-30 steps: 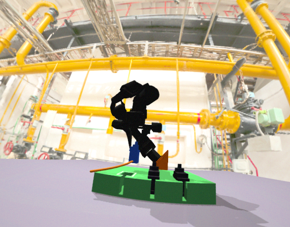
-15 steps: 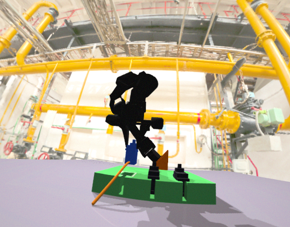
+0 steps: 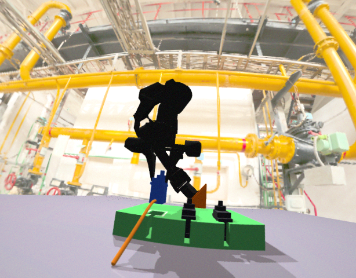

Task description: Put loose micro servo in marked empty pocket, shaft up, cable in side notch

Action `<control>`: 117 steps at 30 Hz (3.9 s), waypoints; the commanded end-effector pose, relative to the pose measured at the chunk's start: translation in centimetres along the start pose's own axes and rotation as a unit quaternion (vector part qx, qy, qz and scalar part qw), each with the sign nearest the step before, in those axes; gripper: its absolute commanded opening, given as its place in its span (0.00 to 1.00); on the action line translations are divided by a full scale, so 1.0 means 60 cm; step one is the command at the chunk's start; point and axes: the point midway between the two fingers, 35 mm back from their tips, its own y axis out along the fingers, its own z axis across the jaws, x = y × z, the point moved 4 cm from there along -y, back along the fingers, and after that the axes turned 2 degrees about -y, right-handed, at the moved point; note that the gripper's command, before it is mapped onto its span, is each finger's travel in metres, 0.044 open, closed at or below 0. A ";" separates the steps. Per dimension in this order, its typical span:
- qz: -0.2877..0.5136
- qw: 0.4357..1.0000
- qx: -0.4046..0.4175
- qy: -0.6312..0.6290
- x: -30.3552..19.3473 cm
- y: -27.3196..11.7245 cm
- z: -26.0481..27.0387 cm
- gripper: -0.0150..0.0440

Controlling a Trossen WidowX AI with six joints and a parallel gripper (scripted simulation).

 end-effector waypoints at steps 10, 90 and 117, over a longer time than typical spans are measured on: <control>-0.001 1.000 -0.002 -0.003 0.000 0.025 -0.001 0.25; -0.004 1.000 -0.004 -0.009 -0.011 0.047 0.002 0.62; -0.073 0.997 0.040 -0.011 -0.185 -0.130 0.000 1.00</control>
